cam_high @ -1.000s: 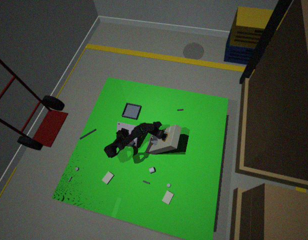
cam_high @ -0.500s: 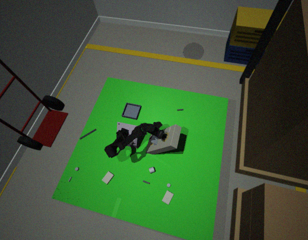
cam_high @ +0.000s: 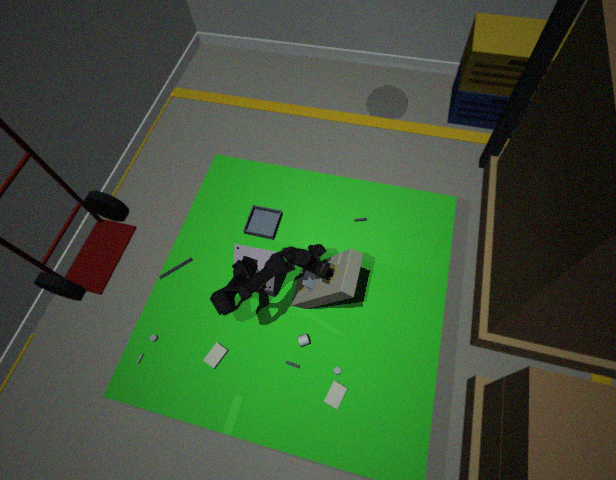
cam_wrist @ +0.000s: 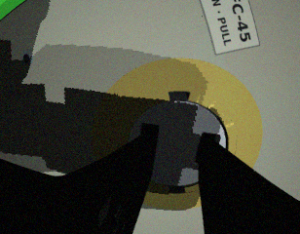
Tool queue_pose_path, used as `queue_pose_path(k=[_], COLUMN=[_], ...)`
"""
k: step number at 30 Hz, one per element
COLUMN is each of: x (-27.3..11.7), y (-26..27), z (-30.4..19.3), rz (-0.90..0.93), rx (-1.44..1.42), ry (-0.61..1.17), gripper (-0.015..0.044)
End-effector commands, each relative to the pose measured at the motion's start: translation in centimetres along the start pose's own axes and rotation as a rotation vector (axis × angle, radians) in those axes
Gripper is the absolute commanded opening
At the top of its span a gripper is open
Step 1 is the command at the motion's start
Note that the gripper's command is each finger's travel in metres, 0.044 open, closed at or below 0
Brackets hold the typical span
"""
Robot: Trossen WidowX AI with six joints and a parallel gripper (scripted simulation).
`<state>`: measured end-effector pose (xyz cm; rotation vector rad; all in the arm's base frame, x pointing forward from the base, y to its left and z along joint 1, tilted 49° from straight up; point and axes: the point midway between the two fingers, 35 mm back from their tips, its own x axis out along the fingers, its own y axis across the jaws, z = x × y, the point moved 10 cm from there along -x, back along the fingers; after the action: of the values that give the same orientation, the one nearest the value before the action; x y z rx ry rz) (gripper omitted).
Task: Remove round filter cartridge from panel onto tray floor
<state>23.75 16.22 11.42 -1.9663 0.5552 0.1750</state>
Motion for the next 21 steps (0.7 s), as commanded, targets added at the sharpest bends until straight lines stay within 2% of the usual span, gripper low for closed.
queue_pose_path(k=[1, 19, 21], x=[0.30, 0.78, 0.36], y=[0.00, 0.00, 0.05], z=[0.02, 0.02, 0.07], rz=[0.002, 0.001, -0.004], rx=[-0.005, -0.005, -0.004], ry=[-0.003, -0.003, 0.001], gripper=[0.0103, 0.0103, 0.0090])
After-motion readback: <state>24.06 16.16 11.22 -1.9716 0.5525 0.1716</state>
